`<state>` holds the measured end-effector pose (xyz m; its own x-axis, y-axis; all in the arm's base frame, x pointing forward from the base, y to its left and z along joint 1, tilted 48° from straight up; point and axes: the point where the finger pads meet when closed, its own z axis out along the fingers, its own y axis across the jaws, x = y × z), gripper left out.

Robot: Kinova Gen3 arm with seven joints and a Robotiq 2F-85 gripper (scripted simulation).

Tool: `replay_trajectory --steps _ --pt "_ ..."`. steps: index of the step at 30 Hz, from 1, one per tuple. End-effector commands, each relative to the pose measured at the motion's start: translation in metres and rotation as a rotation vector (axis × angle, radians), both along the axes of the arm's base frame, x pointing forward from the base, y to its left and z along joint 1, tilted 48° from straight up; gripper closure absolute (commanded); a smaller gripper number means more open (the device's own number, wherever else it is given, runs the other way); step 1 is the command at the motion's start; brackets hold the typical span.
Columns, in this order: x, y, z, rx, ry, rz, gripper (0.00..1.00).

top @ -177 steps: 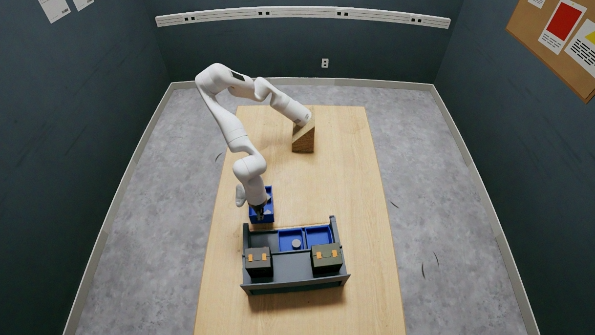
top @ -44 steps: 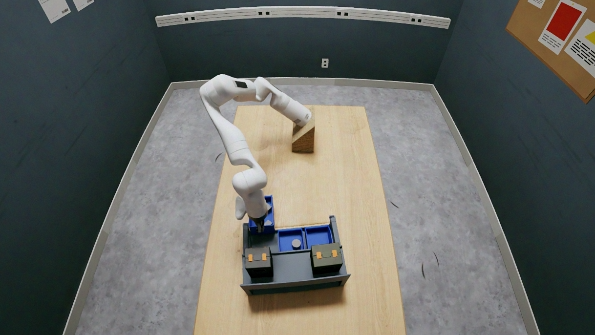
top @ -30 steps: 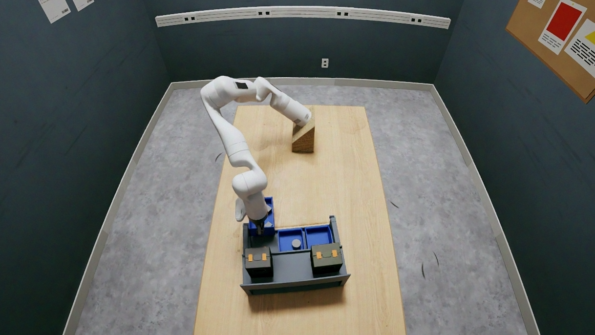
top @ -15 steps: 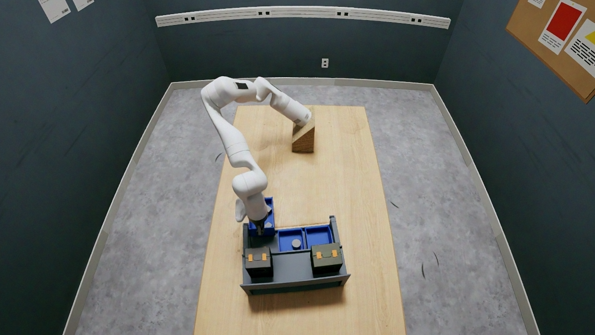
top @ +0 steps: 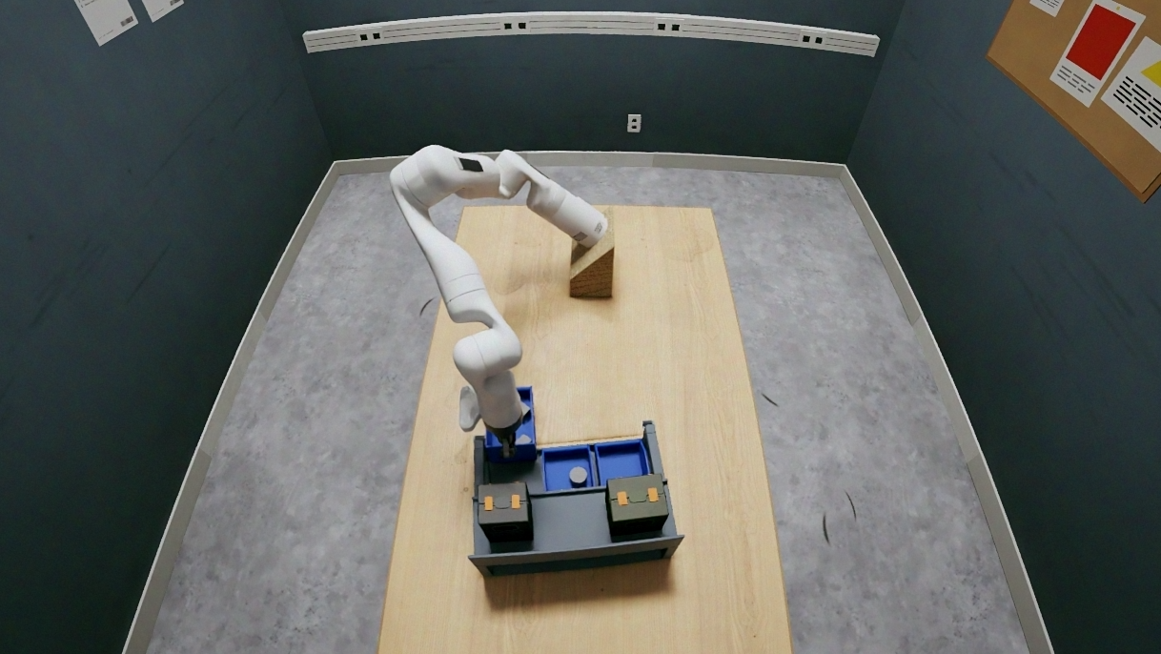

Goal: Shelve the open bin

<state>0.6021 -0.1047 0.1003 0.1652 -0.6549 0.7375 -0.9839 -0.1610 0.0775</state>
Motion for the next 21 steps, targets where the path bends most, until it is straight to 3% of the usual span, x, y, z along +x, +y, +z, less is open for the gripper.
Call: replay_trajectory --steps 1,21 --pt "0.0012 0.0029 0.0016 0.002 -0.003 0.004 0.9" --pt "0.0002 0.0026 0.0016 0.006 -0.022 0.024 0.9"
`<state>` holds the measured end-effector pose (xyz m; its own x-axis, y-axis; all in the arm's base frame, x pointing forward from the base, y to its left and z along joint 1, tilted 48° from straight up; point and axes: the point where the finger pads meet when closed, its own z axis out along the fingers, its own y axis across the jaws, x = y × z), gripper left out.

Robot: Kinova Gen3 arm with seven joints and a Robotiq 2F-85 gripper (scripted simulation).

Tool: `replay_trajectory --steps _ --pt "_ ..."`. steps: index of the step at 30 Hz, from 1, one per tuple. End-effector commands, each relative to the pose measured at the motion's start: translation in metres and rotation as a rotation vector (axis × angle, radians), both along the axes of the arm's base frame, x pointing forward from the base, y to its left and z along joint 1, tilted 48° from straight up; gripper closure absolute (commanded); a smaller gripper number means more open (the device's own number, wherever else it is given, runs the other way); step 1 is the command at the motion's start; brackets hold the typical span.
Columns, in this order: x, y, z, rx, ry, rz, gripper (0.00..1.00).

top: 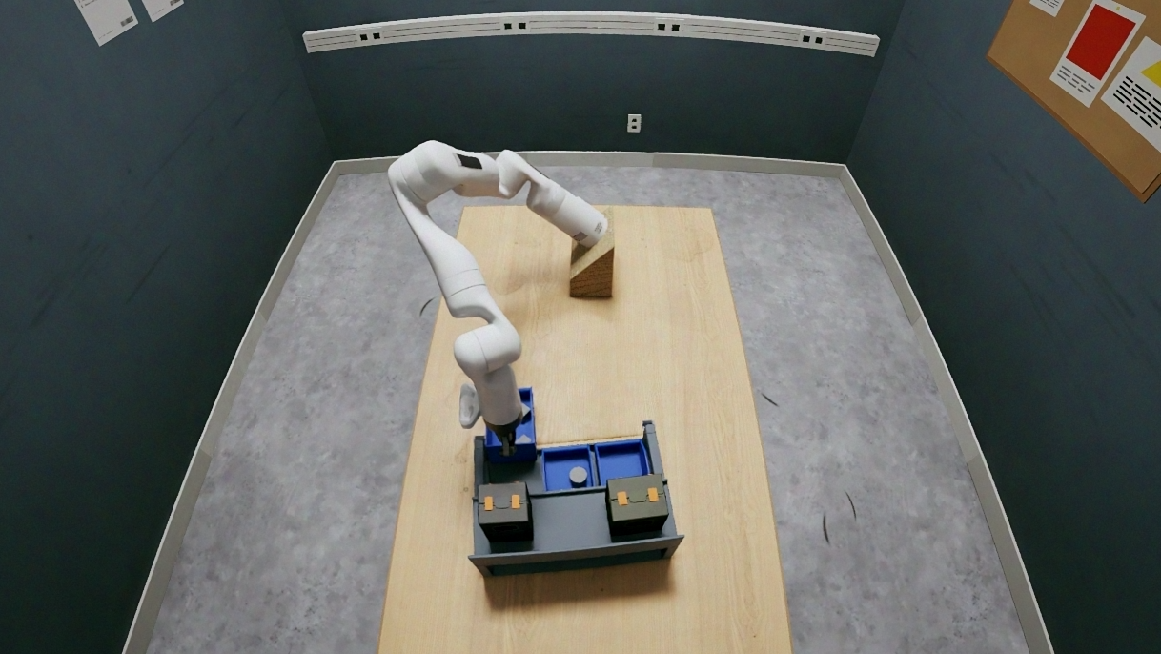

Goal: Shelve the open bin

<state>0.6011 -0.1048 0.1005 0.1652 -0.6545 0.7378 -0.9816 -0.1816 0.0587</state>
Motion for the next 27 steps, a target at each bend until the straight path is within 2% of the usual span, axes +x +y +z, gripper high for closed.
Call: replay_trajectory --steps 1,27 --pt "0.0012 0.0027 0.0014 0.002 -0.003 0.004 0.9" --pt "-0.0008 0.0021 0.0013 0.011 -0.039 0.044 0.9"
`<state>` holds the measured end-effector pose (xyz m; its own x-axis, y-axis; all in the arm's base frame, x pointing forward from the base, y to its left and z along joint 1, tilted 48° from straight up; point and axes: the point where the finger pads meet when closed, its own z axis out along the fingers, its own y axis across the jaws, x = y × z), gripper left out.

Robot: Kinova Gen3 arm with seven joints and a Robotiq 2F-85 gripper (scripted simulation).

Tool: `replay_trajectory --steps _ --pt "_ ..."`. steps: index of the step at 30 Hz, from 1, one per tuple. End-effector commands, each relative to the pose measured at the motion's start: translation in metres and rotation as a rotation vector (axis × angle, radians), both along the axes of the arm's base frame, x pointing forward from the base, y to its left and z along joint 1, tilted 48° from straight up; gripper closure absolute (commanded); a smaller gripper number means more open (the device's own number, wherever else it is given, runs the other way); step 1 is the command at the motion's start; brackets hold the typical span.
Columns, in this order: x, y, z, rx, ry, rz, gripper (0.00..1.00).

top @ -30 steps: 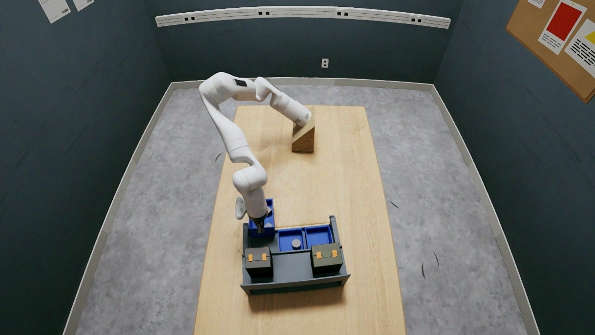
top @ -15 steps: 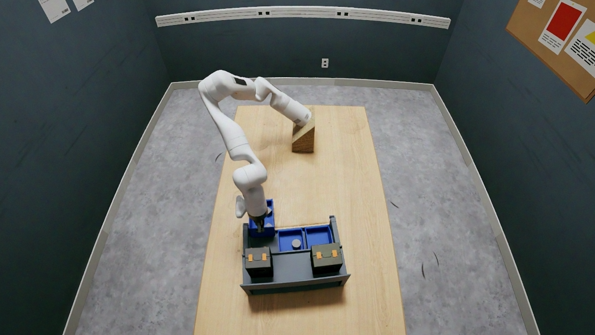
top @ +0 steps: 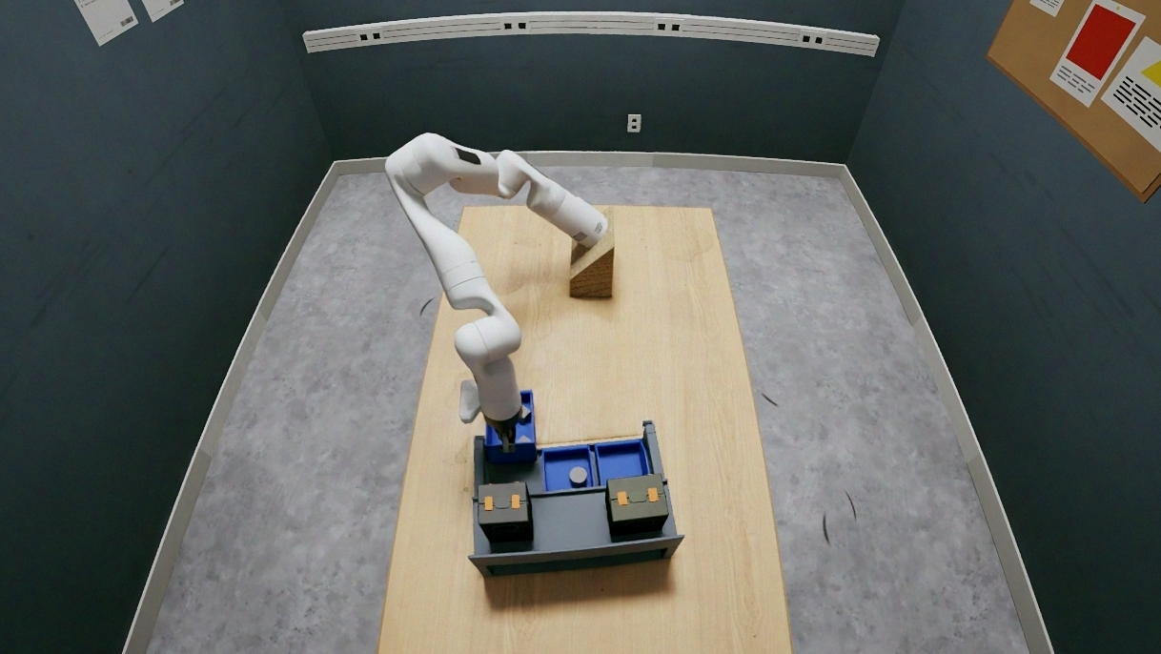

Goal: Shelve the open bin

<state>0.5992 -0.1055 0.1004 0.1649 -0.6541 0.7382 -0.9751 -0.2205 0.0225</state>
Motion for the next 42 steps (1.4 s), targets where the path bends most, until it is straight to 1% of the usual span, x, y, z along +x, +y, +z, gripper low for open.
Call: replay_trajectory --steps 1,8,13,42 --pt "0.0011 0.0028 0.0014 0.002 -0.004 0.005 0.9" --pt "0.0011 0.0028 0.0014 0.002 -0.004 0.005 0.9" --pt "0.0001 0.0025 0.0013 0.007 -0.022 0.025 0.9" --pt "-0.0006 0.0021 0.0011 0.011 -0.034 0.039 0.9"
